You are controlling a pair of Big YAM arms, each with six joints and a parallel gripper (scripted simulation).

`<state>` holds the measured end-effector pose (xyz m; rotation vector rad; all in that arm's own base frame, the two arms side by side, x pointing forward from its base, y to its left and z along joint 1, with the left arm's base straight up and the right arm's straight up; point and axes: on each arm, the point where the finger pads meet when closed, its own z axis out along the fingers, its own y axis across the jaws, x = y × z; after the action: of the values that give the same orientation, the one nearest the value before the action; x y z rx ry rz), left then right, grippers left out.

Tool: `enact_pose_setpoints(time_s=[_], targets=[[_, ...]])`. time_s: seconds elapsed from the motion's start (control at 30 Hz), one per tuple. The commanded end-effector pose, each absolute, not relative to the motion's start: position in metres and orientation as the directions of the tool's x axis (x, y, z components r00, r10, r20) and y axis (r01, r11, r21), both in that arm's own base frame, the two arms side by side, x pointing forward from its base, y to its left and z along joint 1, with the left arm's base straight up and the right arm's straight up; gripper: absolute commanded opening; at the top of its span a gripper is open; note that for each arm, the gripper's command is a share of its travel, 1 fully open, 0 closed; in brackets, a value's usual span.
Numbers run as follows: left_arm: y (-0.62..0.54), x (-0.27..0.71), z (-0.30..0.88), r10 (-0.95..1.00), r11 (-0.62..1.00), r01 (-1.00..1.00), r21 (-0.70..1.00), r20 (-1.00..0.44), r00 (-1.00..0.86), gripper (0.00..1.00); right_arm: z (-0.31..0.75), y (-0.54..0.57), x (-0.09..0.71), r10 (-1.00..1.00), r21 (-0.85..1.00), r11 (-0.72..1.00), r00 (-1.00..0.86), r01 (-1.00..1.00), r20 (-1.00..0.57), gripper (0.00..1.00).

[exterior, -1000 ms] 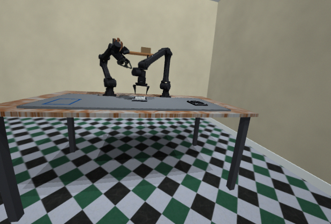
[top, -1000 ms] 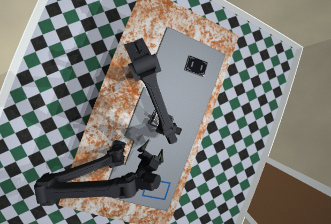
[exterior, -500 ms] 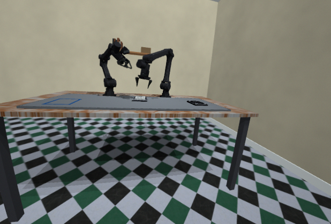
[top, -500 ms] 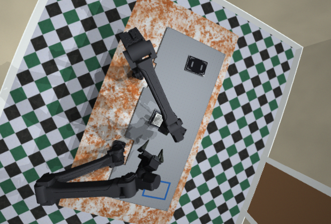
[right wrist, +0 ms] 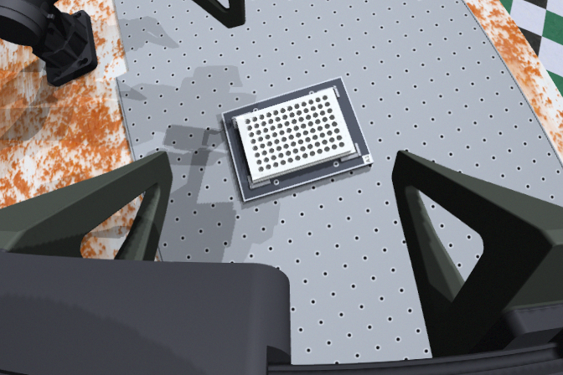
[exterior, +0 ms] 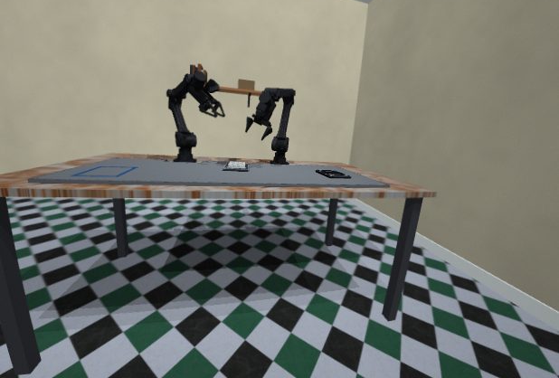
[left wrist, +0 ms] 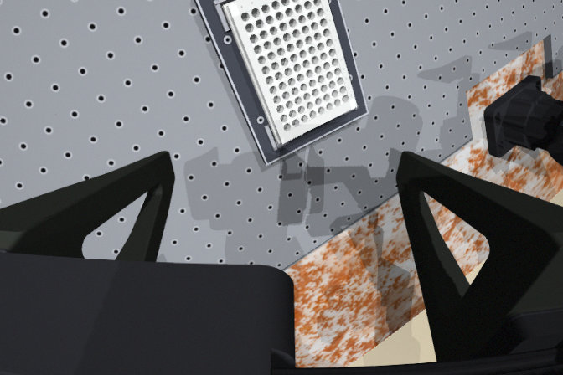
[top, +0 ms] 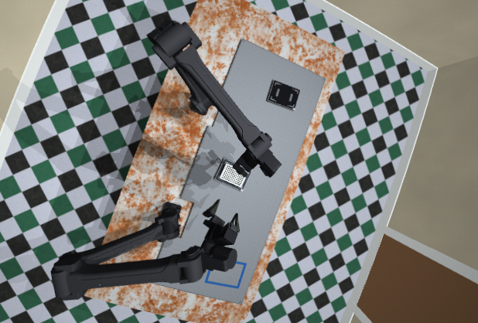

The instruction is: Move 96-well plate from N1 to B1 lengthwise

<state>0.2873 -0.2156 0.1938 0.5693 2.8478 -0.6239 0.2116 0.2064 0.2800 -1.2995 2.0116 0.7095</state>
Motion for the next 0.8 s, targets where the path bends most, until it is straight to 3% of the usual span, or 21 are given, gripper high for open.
enact_pose_setpoints(time_s=[0.0, 0.5, 0.77], targets=[[-0.192, 0.282, 0.223, 0.444, 0.711, 0.588, -0.387, -0.401, -0.801, 1.0, 0.311, 0.238, 0.243, -0.484, 0.198, 0.476, -0.443, -0.857, -0.754, 1.0], [-0.156, 0.255, 0.266, 0.45, 0.545, 0.78, -0.308, -0.678, -0.582, 1.0, 0.258, 0.278, 0.28, -0.364, 0.354, 0.726, -0.767, -0.589, -0.529, 1.0], [-0.138, 0.232, 0.289, 0.436, 0.453, 0.882, -0.132, -0.829, -0.349, 1.0, 0.207, 0.296, 0.286, -0.199, 0.34, 0.889, -0.928, -0.307, -0.316, 1.0]])
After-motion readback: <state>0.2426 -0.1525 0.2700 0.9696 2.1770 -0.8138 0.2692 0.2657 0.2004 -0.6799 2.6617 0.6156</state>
